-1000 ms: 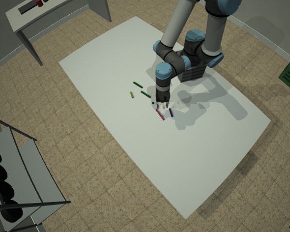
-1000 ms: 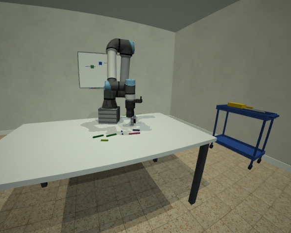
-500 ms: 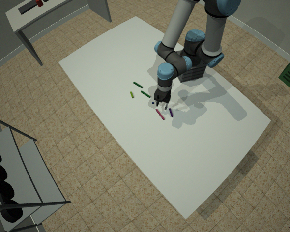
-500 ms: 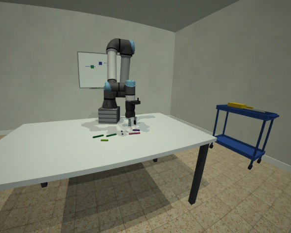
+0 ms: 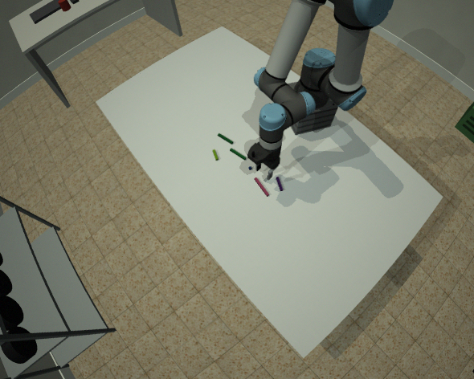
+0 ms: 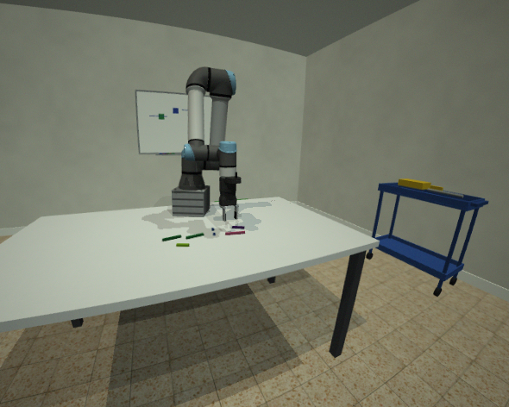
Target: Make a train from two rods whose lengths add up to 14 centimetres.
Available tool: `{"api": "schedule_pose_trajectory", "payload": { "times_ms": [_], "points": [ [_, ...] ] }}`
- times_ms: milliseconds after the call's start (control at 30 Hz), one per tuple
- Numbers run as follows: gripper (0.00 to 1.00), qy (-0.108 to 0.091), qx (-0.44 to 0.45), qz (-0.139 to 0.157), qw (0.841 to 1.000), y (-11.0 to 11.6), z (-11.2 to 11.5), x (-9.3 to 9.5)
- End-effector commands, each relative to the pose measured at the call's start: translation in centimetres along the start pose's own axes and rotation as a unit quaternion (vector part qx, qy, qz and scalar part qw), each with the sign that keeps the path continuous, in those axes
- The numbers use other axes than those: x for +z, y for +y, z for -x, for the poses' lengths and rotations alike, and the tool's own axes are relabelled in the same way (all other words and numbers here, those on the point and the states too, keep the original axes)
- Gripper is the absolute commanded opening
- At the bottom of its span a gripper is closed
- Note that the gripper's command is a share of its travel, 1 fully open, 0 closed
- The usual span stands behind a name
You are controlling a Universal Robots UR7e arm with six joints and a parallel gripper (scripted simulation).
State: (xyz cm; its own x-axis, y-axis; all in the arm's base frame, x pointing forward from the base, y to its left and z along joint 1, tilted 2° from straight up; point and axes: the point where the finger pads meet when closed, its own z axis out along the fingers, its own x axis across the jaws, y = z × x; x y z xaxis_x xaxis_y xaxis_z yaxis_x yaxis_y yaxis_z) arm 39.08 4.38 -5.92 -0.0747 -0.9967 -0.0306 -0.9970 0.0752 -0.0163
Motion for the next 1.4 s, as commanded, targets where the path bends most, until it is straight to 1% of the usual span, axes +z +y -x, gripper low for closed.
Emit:
{"api": "schedule_pose_trajectory", "payload": {
  "times_ms": [0,367,1367],
  "points": [
    [1.00,0.000,0.029,-0.001,1.000,0.07,-0.10,0.05],
    [1.00,0.000,0.052,-0.001,0.999,0.16,-0.18,0.11],
    [1.00,0.000,0.053,-0.001,0.999,0.16,-0.18,0.12]
  ]
}}
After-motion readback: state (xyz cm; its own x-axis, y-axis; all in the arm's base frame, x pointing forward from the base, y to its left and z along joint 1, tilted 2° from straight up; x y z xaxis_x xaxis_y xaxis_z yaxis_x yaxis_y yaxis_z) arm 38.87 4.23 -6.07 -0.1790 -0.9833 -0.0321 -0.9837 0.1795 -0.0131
